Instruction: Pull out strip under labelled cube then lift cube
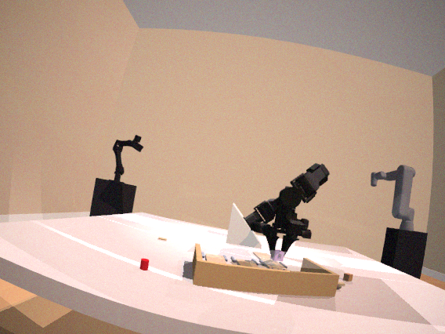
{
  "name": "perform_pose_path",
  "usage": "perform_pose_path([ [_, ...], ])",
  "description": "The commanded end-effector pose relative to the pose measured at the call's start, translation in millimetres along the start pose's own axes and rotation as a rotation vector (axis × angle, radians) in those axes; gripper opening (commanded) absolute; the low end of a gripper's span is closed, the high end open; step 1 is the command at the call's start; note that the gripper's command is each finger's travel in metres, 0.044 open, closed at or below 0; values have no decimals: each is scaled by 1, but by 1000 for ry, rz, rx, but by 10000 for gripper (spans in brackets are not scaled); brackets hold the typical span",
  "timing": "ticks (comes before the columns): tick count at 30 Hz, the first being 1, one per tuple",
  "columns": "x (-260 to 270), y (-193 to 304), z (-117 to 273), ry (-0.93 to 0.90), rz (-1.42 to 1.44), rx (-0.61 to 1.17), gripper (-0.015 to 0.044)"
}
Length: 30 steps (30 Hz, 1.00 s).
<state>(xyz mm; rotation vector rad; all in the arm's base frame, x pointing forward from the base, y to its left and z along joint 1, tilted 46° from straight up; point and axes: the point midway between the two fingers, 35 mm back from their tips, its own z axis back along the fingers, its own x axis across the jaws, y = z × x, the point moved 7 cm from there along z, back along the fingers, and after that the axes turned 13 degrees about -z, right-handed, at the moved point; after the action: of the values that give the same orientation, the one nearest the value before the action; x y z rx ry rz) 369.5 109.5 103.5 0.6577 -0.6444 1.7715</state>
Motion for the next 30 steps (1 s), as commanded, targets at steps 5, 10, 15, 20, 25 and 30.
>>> perform_pose_path([
  [5, -6, 37, 23, -2, -10, 10, 0],
  [10, -6, 41, 24, -2, -10, 10, 0],
  [15, -9, 57, 25, -2, -11, 11, 0],
  [20, -11, 76, 25, -1, -12, 11, 0],
  [25, -13, 92, 25, -2, -12, 12, 0],
  [30, -13, 92, 33, -1, -12, 12, 0],
])
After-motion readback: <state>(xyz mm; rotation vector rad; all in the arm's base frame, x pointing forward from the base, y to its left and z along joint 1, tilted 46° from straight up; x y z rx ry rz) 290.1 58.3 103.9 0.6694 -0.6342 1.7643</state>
